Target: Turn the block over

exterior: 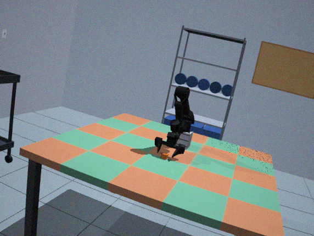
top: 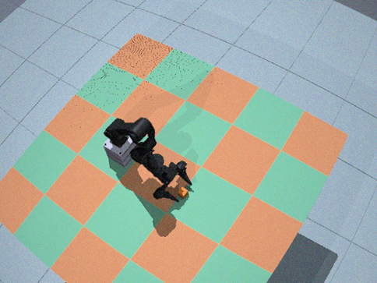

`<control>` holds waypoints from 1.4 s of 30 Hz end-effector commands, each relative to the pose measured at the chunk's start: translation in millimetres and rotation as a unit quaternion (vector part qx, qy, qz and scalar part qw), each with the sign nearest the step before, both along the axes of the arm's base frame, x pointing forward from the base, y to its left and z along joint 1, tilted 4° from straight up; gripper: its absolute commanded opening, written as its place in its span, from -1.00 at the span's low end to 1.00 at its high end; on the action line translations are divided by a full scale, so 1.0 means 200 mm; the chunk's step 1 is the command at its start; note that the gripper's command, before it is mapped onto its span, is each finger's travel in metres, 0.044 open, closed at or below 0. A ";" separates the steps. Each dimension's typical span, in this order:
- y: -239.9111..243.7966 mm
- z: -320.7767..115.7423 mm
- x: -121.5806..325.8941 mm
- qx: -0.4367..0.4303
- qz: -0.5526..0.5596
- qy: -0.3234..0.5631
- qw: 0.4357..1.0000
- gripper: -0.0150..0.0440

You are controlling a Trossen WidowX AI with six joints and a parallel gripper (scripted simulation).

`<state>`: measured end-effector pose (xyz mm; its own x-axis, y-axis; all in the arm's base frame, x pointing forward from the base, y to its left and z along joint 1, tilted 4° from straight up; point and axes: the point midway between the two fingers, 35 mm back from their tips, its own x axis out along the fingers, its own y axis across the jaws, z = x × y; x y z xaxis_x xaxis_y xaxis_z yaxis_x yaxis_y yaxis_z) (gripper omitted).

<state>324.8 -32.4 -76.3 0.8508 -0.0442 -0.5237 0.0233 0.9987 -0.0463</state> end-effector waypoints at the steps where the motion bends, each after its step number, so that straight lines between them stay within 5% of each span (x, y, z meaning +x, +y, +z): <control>1: 0.00 0.00 0.00 -0.001 0.003 0.000 1.000 1.00; 13: 0.00 0.03 0.07 0.005 -0.002 0.098 0.995 1.00; 23: 0.02 0.33 -0.05 0.005 -0.008 0.248 0.969 1.00; 37: 0.02 0.35 -0.07 0.005 -0.009 0.260 0.965 1.00; 42: 0.02 0.36 0.01 0.009 -0.012 0.332 0.943 1.00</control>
